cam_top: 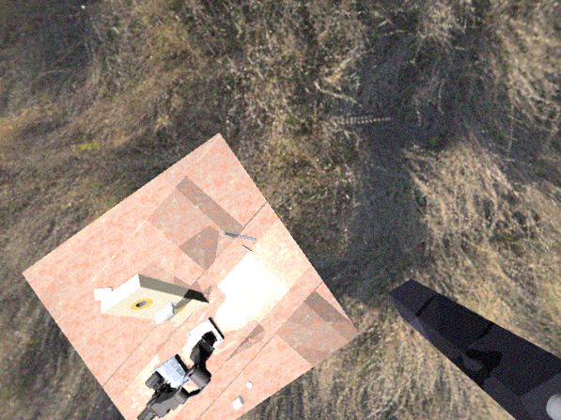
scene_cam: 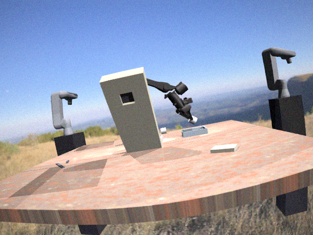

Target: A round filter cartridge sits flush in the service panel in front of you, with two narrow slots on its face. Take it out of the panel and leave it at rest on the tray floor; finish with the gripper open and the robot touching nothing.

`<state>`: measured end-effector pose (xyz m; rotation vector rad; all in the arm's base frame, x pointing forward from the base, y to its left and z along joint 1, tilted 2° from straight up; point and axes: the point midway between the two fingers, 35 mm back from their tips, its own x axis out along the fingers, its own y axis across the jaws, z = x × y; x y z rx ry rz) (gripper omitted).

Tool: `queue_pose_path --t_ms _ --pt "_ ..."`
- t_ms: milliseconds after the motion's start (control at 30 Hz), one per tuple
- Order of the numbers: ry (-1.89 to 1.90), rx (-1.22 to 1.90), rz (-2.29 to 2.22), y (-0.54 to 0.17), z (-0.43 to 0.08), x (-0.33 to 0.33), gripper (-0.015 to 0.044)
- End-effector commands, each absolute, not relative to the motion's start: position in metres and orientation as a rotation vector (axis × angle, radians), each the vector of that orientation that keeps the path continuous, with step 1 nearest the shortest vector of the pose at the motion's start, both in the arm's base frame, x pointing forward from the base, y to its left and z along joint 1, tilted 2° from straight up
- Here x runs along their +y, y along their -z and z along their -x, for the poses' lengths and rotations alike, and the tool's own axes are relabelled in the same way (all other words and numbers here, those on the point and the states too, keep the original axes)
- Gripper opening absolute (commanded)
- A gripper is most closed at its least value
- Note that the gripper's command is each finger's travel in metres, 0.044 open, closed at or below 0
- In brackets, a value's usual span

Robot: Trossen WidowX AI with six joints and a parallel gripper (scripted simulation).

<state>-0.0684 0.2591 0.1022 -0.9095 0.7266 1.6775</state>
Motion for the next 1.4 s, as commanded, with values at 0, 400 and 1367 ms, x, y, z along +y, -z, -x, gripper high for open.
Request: queue_pose_path --t_ms 0,400,1367 --pt "-1.674 0.722 0.904 -0.084 0.069 0.261 0.0" --pt "-1.676 0.732 0.917 -0.059 0.069 0.256 0.0052" --pt "-1.672 0.729 0.912 -0.115 0.068 0.258 0.044"
